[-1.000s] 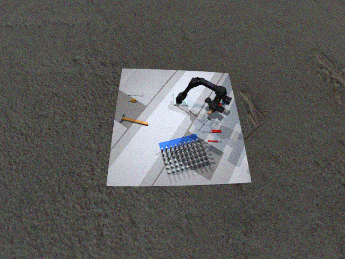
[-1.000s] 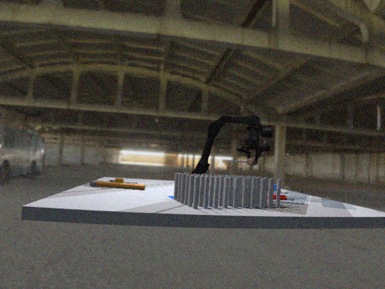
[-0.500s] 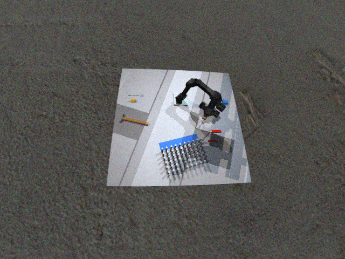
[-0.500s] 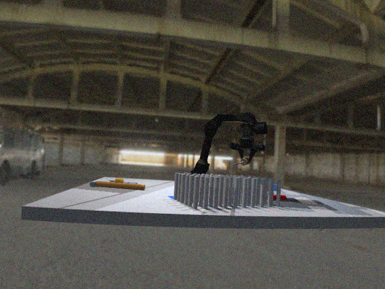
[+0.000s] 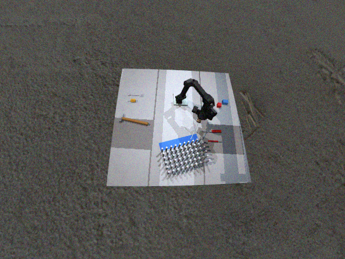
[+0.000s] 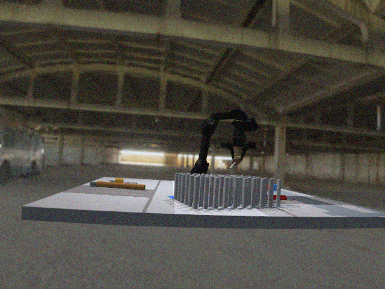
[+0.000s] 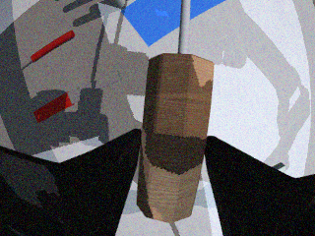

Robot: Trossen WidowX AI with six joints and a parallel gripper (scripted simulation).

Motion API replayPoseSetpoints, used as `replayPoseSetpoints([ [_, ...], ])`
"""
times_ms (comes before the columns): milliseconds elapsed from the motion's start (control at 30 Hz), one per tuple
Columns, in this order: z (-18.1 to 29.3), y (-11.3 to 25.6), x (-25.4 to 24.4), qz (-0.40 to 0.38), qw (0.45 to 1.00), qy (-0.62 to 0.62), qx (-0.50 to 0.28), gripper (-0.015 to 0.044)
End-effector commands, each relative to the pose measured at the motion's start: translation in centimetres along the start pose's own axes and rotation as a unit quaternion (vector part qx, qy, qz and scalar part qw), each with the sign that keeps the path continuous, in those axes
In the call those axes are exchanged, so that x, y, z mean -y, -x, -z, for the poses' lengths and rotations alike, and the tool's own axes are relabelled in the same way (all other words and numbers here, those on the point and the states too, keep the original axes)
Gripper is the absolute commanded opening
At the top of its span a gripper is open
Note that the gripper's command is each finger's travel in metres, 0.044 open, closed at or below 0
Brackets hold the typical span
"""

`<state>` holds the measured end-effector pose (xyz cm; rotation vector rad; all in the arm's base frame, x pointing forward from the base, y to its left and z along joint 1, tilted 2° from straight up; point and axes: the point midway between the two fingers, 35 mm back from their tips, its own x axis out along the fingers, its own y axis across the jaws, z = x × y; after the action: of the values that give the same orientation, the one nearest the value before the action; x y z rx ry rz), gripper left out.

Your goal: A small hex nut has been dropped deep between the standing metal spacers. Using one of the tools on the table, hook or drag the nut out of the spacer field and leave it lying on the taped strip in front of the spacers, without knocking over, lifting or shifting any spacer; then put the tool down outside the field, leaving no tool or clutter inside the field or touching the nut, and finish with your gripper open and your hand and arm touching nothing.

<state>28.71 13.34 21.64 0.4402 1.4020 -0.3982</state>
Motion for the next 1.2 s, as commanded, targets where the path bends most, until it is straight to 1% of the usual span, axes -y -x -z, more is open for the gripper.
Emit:
replayPoseSetpoints([
  [0,-1.3,0.1,1.5,-0.009,1.000,0.025,-0.010,0.0000],
  [600,-5.5,0.1,7.6,-0.057,0.992,0.109,-0.039,0.0000],
  [1167,-7.9,0.2,13.6,-0.111,0.973,0.199,-0.035,0.0000],
])
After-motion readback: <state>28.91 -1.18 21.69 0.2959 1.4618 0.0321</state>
